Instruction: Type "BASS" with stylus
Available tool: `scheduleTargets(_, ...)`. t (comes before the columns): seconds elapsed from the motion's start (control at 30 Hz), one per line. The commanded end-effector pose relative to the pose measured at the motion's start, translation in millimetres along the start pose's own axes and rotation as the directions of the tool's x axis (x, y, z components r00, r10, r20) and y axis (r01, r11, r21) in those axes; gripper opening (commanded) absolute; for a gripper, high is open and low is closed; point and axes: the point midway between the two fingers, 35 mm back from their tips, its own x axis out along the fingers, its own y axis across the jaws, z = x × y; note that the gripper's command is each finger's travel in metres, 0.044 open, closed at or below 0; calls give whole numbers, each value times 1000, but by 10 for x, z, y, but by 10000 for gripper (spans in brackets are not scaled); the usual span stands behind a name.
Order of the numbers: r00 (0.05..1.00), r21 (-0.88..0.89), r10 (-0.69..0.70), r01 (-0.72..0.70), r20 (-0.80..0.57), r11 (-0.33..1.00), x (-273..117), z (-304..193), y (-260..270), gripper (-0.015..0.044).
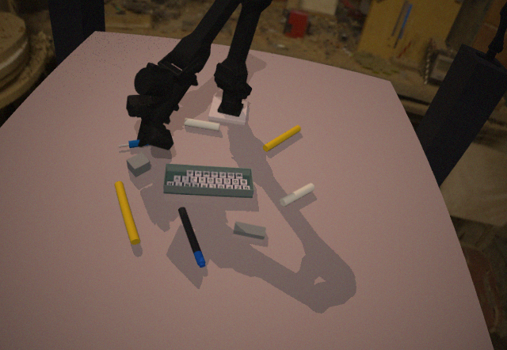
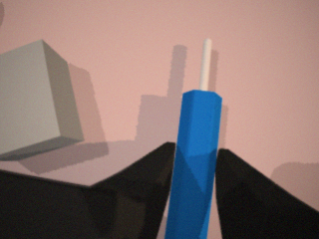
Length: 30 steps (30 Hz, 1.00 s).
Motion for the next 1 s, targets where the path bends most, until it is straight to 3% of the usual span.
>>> scheduleTargets(0.0, 1000, 2, 4, -4, 1, 1000, -72, 54, 10, 0)
scheduleTargets(0.27, 1000, 0, 1, -1, 1, 1000, -420, 247, 1, 0)
scheduleTargets(0.5, 1000, -6, 2, -2, 2, 1000, -396, 241, 11, 0)
scheduleTargets(0.97, 999, -459, -28, 15, -22, 888, -514, 37, 410, 0)
